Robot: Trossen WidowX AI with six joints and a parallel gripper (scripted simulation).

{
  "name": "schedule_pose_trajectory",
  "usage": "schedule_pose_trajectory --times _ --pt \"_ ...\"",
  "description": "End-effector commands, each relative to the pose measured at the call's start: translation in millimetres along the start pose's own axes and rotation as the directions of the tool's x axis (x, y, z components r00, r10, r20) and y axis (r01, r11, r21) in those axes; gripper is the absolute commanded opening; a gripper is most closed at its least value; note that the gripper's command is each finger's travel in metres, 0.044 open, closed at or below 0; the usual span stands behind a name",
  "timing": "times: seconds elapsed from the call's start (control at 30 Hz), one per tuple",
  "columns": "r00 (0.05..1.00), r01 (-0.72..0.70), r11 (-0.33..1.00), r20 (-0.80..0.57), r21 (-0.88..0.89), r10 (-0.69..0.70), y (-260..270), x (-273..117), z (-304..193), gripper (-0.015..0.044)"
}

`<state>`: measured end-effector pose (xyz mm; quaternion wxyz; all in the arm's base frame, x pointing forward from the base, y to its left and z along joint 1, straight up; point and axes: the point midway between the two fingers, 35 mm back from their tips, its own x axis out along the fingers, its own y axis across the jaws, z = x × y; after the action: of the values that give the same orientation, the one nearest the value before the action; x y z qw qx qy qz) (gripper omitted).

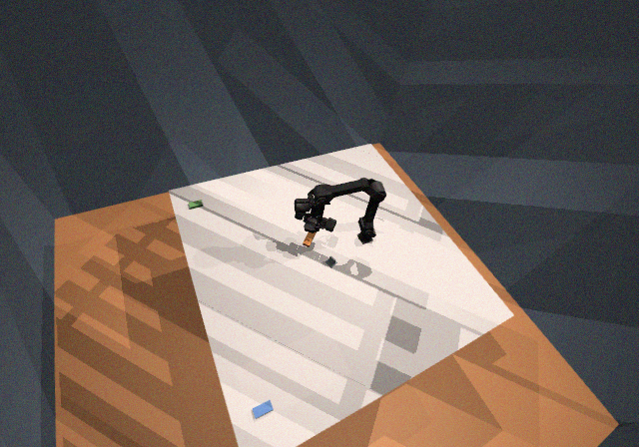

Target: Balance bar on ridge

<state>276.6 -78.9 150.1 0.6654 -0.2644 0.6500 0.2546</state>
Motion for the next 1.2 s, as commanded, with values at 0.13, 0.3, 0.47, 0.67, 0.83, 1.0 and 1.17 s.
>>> schedule_pose_trajectory --times 0.13,0.3,0.47,0.67,0.83,1.0,1.17 --pt "1.0 0.002 0.996 0.002 0.087 -0.002 27 0 15 0.0" --pt "1.0 0.0 0.99 0.002 0.141 0.0 45 0 23 0.0" --pt "1.0 -0.002 0.981 0.003 0.194 0.002 63 1 29 0.0" --pt "1.0 -0.005 0.967 0.004 0.256 0.004 86 2 36 0.0" --pt "1.0 -0.007 0.951 0.005 0.308 0.006 105 3 39 0.0" --pt "1.0 -0.009 0.933 0.005 0.359 0.008 124 5 41 0.0" --pt "1.0 -0.011 0.917 0.005 0.398 0.009 140 6 42 0.0"
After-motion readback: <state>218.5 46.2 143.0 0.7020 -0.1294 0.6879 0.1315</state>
